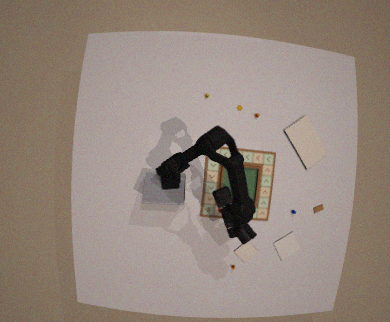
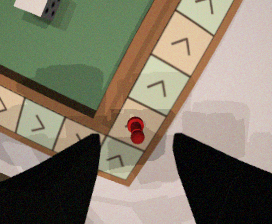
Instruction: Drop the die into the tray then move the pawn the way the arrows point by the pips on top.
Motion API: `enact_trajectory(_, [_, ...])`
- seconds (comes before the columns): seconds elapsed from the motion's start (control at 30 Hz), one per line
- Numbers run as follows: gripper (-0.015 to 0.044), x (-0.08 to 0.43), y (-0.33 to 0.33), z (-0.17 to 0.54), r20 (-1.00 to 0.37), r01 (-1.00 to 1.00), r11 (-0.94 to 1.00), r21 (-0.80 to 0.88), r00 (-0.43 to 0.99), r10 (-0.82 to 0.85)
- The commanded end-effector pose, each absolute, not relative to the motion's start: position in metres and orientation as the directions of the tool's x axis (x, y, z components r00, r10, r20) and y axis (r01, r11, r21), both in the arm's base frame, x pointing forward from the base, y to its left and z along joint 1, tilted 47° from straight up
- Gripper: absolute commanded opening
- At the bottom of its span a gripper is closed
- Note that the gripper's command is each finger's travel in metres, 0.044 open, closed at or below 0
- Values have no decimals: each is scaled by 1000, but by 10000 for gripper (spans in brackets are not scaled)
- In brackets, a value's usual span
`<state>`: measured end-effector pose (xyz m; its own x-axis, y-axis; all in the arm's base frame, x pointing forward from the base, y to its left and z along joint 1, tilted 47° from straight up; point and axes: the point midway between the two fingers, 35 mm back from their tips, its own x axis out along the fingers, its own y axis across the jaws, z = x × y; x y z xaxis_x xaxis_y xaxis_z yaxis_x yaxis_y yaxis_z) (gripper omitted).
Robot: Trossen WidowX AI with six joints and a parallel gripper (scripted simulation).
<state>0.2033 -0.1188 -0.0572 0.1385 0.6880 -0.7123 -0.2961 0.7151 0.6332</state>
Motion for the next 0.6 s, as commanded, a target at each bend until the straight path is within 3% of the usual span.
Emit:
enact_trajectory(0.0, [200, 184, -116, -76, -692, -598, 614, 515, 133, 710])
enact_trajectory(0.57, [200, 187, -105, -88, -691, -598, 614, 515, 134, 710])
